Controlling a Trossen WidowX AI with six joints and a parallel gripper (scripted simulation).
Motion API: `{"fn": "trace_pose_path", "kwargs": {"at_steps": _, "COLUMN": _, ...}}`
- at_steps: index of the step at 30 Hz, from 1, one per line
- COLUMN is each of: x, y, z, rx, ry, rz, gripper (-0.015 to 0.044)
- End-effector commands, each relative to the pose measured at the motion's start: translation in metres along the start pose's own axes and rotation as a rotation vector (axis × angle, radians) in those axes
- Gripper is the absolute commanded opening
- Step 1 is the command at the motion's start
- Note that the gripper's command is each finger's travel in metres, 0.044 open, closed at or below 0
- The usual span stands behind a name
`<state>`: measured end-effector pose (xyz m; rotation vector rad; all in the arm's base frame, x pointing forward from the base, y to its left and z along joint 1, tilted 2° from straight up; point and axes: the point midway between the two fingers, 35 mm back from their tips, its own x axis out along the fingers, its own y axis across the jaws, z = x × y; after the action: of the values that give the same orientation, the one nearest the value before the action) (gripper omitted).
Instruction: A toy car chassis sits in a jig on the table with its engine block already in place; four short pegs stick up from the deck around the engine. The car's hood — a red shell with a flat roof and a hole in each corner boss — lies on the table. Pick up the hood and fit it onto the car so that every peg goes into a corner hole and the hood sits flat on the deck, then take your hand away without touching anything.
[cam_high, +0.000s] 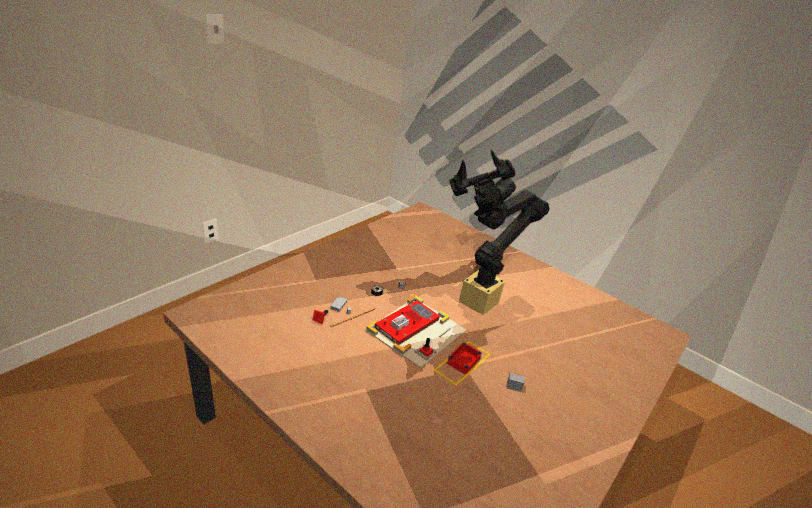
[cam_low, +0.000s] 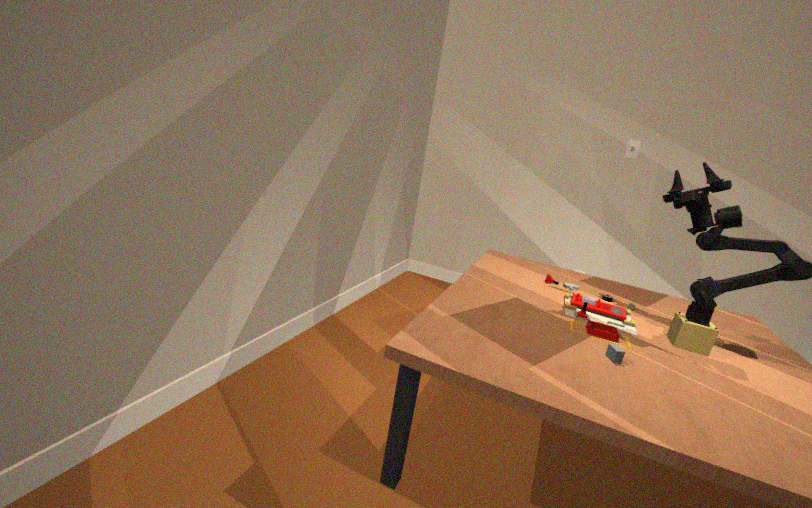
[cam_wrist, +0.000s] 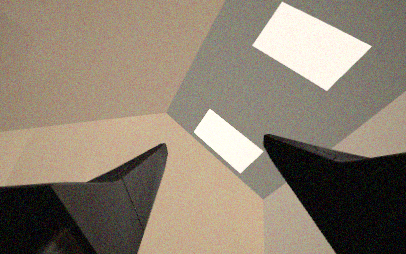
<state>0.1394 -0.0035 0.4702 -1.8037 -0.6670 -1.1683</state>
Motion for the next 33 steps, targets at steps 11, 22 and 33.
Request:
{"fn": "trace_pose_path", "kwargs": {"at_steps": 11, "x": -0.062, "y": 0.132, "z": 0.140, "rx": 0.972, "ry": -0.077, "rz": 0.645, "gripper": 0.0440}}
{"fn": "trace_pose_path", "kwargs": {"at_steps": 22, "x": -0.162, "y": 0.166, "z": 0.234, "rx": 1.415, "ry": 0.074, "rz": 1.151, "gripper": 0.0440}}
{"fn": "trace_pose_path", "kwargs": {"at_steps": 33, "x": -0.290, "y": 0.166, "z": 0.286, "rx": 1.585, "ry": 0.403, "rz": 1.610, "gripper": 0.0440}}
